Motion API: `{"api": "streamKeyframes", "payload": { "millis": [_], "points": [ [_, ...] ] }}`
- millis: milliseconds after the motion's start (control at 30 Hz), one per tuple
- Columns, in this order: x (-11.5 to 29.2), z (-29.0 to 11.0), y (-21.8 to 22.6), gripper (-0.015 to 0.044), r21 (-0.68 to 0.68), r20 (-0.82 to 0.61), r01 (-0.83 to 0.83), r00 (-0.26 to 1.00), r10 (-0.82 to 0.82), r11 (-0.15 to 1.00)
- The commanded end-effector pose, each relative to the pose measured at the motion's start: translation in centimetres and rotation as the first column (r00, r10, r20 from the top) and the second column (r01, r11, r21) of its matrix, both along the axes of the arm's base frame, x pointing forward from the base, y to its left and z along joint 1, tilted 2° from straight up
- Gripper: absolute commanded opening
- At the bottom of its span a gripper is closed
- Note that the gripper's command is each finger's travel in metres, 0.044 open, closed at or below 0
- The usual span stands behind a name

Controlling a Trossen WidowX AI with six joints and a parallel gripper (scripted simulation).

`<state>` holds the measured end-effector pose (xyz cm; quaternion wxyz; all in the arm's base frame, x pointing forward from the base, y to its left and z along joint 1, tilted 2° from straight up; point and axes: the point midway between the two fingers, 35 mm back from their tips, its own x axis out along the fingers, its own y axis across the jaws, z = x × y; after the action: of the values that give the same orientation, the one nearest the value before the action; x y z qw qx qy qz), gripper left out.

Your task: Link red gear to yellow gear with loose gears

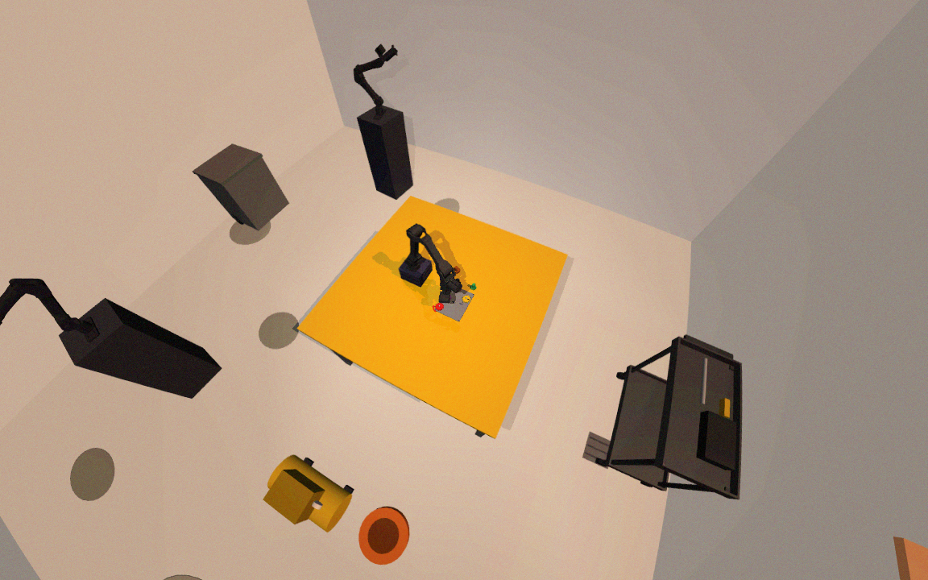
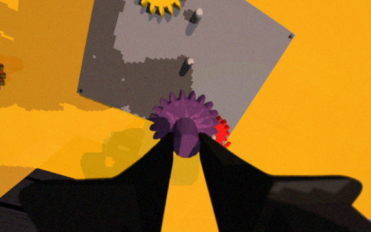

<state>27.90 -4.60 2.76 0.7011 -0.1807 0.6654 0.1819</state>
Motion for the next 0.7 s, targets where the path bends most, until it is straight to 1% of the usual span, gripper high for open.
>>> {"api": "streamKeyframes", "payload": {
  "millis": [0,667],
  "points": [
    [-0.20,-0.11,0.04,0.0000,0.005,-0.002,-0.009,1.000,0.009,1.000],
    [-0.12,-0.01,0.08,0.0000,0.005,-0.002,-0.014,1.000,0.014,1.000]
  ]
}}
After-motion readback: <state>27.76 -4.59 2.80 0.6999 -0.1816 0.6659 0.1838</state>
